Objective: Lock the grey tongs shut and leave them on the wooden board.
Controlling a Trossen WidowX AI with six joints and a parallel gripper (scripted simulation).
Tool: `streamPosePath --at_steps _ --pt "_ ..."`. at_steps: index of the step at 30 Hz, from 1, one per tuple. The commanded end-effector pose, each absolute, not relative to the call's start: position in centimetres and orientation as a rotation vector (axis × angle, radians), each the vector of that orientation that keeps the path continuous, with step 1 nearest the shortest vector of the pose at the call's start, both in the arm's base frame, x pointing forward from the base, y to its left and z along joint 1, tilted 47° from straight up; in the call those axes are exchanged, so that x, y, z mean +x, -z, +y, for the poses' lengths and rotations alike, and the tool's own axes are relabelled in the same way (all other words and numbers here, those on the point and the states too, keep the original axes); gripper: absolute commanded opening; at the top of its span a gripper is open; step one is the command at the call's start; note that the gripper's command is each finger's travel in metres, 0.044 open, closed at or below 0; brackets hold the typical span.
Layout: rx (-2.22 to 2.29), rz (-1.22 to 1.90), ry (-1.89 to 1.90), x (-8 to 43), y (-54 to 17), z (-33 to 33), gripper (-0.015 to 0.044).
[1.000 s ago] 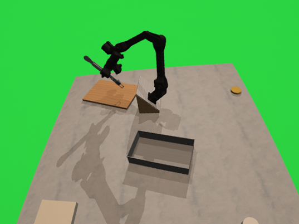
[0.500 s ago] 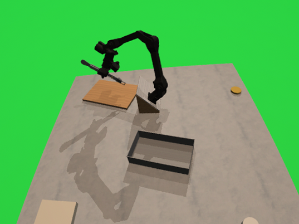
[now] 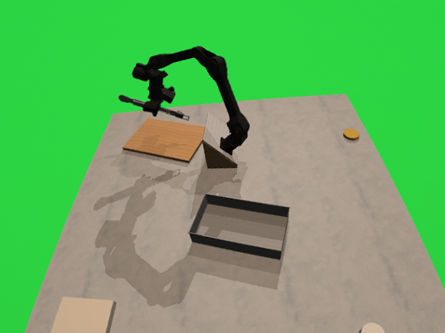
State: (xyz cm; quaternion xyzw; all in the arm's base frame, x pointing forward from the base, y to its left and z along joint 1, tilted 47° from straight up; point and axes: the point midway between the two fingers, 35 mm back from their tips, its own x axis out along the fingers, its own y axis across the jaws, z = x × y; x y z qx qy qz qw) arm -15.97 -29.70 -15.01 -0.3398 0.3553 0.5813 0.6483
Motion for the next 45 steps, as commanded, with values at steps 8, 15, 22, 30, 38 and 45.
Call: streamPosePath --at_steps 8,15,22,30,38,45 --pt "-0.665 0.715 -1.399 -15.9 14.0 -30.1 -0.0150" --pt "-0.590 0.643 -1.451 -15.7 13.3 -30.0 -0.0150" --pt "-0.582 0.636 -1.456 -15.7 13.2 -30.0 -0.0150" --pt "-0.582 0.636 -1.456 -15.8 13.8 -29.6 -0.0150" --pt "-0.582 0.636 -1.456 -15.9 14.8 -28.8 -0.0150" --pt "-0.582 0.637 -1.456 -16.0 15.7 -28.0 -0.0150"
